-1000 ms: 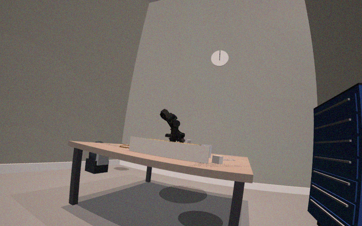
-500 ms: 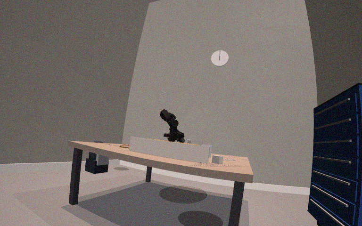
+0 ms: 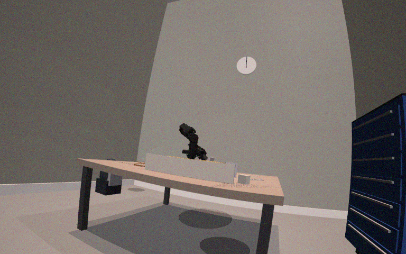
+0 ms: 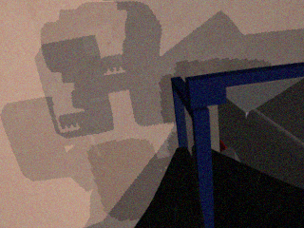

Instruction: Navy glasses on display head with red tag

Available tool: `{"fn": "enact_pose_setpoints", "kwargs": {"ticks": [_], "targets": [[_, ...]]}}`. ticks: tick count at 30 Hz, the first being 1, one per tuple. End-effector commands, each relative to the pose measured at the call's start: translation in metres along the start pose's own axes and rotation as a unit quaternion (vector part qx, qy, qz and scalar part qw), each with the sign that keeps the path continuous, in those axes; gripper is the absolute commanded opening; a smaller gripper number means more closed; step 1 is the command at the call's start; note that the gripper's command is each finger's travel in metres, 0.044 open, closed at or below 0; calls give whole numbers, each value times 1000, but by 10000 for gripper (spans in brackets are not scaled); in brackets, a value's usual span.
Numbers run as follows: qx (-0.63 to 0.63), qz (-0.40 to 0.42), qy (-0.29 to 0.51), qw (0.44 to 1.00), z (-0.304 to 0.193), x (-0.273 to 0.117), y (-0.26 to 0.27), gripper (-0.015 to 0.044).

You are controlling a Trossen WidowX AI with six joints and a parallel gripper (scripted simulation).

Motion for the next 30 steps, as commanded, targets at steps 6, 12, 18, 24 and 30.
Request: {"fn": "enact_pose_setpoints", "kwargs": {"ticks": [6, 12, 18, 24, 30], "targets": [[-3, 0, 2, 1000, -1, 0, -5, 0], [-3, 0, 2, 1000, -1, 2, -4, 0], [-3, 0, 2, 1000, -1, 2, -4, 0], [-3, 0, 3, 1000, -1, 6, -4, 0], [-1, 1, 0, 1000, -1, 5, -4, 79]]}}
Point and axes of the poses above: the point midway between the two fingers, 35 mm back from their tips, its own x axis out along the fingers, its own y axis across the jaws, z = x × y, the point moved 10 cm from there along -x, back along the fingers, and after that the axes turned 13 degrees about -x, right-handed, at the moved point
